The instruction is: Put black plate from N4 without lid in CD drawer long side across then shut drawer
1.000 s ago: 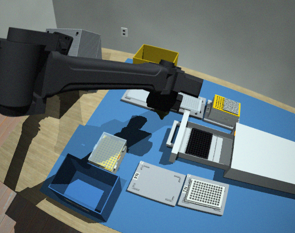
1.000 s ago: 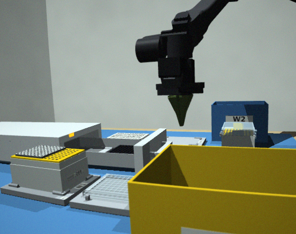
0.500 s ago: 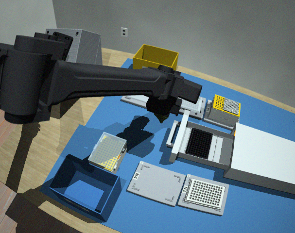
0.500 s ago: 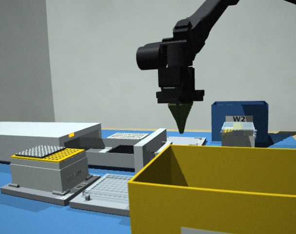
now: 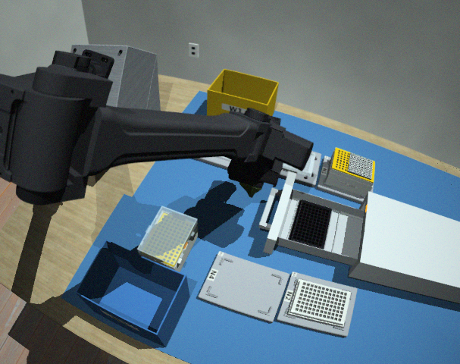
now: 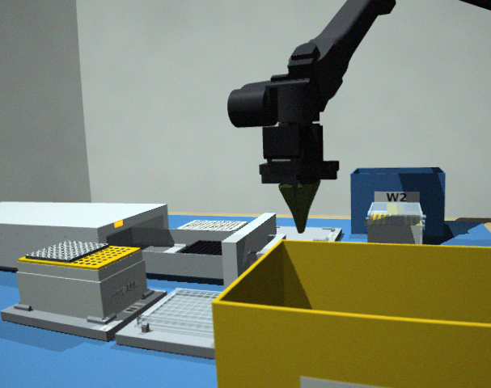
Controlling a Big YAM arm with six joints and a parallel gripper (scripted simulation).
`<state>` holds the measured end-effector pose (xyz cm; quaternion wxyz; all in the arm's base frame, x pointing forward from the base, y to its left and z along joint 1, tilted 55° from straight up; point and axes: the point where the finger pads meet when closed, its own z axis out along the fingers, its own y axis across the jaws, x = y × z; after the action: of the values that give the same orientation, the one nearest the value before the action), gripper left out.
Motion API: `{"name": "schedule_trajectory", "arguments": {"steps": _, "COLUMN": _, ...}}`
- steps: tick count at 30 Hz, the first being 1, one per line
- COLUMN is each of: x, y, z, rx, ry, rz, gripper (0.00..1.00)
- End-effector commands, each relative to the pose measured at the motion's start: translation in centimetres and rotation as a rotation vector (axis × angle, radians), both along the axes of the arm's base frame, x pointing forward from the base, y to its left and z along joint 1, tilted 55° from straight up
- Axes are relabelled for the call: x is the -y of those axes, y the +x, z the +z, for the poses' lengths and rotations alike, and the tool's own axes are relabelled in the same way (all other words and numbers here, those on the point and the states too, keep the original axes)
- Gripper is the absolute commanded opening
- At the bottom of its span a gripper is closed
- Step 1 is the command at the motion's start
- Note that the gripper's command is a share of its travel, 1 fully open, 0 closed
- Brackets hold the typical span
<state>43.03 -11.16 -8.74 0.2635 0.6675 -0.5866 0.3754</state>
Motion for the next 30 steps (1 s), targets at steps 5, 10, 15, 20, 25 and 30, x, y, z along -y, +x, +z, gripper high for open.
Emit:
{"name": "schedule_trajectory", "arguments": {"steps": 5, "x": 1.5, "y": 0.3, "z": -0.7, "rx": -0.007, "ry": 0.001, "rz": -0.006, "gripper": 0.00}}
{"name": "schedule_trajectory", "arguments": {"steps": 10, "x": 1.9, "y": 0.4, "z": -1.1, "rx": -0.009, "ry": 0.001, "rz": -0.006, "gripper": 0.00}}
{"name": "schedule_trajectory", "arguments": {"steps": 15, "x": 2.3, "y": 0.3, "z": -1.5, "rx": -0.012, "ry": 0.002, "rz": -0.006, "gripper": 0.00}}
{"name": "schedule_trajectory", "arguments": {"steps": 20, "x": 2.9, "y": 0.5, "z": -1.8, "rx": -0.010, "ry": 0.001, "rz": -0.006, "gripper": 0.00}}
{"name": "schedule_trajectory", "arguments": {"steps": 25, "x": 3.1, "y": 1.1, "z": -0.8, "rx": 0.016, "ry": 0.000, "rz": -0.006, "gripper": 0.00}}
{"name": "schedule_trajectory", "arguments": {"steps": 30, "x": 3.1, "y": 0.3, "z": -1.6, "rx": -0.014, "ry": 0.000, "rz": -0.006, "gripper": 0.00}}
